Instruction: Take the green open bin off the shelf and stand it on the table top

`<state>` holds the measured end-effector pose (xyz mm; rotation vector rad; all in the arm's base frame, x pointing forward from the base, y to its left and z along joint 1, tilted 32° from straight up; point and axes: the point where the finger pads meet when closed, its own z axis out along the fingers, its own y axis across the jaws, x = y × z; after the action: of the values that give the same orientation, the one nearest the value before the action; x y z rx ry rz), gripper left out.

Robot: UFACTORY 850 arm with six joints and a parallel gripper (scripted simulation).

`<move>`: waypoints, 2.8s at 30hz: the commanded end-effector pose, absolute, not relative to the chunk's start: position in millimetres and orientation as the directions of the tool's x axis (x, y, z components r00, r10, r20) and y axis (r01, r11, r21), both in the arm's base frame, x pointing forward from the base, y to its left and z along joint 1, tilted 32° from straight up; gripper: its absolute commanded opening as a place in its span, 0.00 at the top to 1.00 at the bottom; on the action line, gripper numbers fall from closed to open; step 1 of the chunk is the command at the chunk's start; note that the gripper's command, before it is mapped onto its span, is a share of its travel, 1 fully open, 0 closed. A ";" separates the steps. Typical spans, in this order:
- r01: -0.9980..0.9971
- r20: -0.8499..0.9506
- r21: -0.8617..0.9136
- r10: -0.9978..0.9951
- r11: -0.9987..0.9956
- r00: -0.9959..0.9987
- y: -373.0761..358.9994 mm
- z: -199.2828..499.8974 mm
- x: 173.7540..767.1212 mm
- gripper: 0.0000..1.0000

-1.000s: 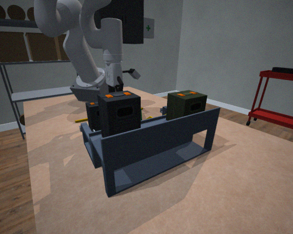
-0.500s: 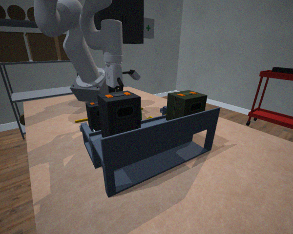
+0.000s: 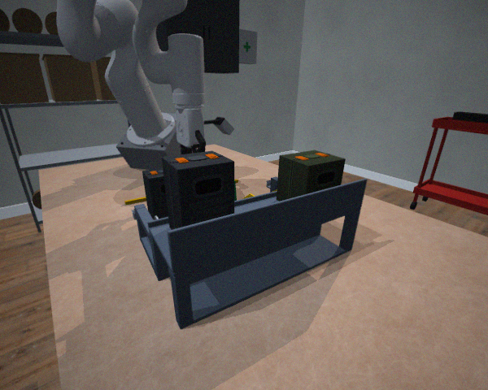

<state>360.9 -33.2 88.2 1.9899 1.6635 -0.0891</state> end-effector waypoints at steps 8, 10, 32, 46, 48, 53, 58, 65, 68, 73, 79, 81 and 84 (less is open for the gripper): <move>0.929 -0.382 0.358 0.894 -0.092 0.236 -33.5 87.3 361.5 0.00; 0.929 -0.382 0.358 0.894 -0.092 0.236 -33.5 87.3 361.5 0.00; 0.929 -0.382 0.358 0.894 -0.092 0.236 -31.6 107.2 386.6 0.67; 0.929 -0.381 0.359 0.894 -0.092 0.236 -30.7 116.8 398.7 0.67; 0.929 -0.381 0.359 0.894 -0.092 0.236 -29.8 126.7 411.2 0.67; 0.929 -0.382 0.358 0.894 -0.092 0.236 -28.8 136.7 423.7 0.67; 0.929 -0.382 0.358 0.894 -0.092 0.236 -28.8 136.7 423.7 0.67; 0.929 -0.381 0.359 0.894 -0.092 0.236 -27.4 151.3 442.1 0.67; 0.929 -0.381 0.359 0.894 -0.092 0.236 -26.5 161.2 454.6 0.67; 0.929 -0.381 0.359 0.894 -0.092 0.236 -26.5 161.2 454.6 0.67; 0.929 -0.381 0.359 0.894 -0.092 0.236 -26.5 161.2 454.6 0.67; 0.929 -0.381 0.359 0.894 -0.092 0.236 -25.2 174.6 471.4 0.67; 0.929 -0.381 0.359 0.894 -0.092 0.236 -23.3 195.1 497.2 0.67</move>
<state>464.7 -25.9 169.4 1.9868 1.6636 -0.0854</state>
